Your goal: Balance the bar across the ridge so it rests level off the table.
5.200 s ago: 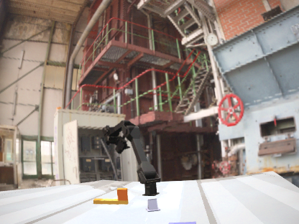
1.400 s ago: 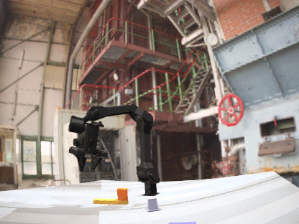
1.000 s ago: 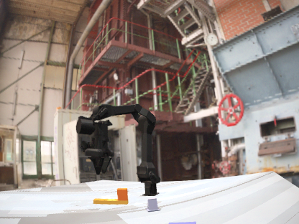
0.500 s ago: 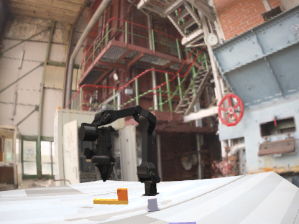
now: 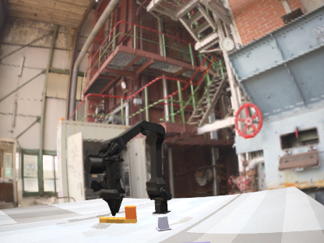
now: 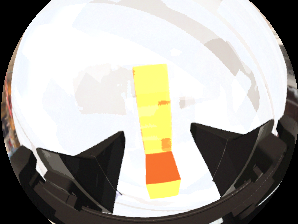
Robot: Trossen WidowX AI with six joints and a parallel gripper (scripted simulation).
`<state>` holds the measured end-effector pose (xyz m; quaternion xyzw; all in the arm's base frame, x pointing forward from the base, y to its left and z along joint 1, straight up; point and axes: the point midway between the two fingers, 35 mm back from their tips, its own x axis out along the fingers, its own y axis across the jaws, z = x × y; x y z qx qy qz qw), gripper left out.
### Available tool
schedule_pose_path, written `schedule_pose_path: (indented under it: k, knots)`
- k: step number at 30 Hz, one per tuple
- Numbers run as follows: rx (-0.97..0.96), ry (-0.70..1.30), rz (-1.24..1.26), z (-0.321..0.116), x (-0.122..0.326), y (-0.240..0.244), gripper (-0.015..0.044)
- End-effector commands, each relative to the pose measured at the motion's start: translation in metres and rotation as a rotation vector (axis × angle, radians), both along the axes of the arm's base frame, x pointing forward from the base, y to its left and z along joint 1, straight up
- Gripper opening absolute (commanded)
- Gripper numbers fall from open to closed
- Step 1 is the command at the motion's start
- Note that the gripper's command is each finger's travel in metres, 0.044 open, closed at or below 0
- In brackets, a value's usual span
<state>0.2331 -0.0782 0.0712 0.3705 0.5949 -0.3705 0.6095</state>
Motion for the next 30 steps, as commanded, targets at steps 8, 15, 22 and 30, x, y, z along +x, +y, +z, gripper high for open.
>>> schedule_pose_path:
  k: [8,15,22,30]
  knots:
    - [0.004,-0.002,0.006,-0.016,0.001,0.001,0.0315]
    - [0.004,-0.002,0.006,-0.026,0.001,0.001,0.0315]
    - [0.004,-0.002,0.006,-0.026,0.001,0.001,0.0315]
    - [0.001,0.002,0.000,-0.026,0.000,0.000,0.0236]
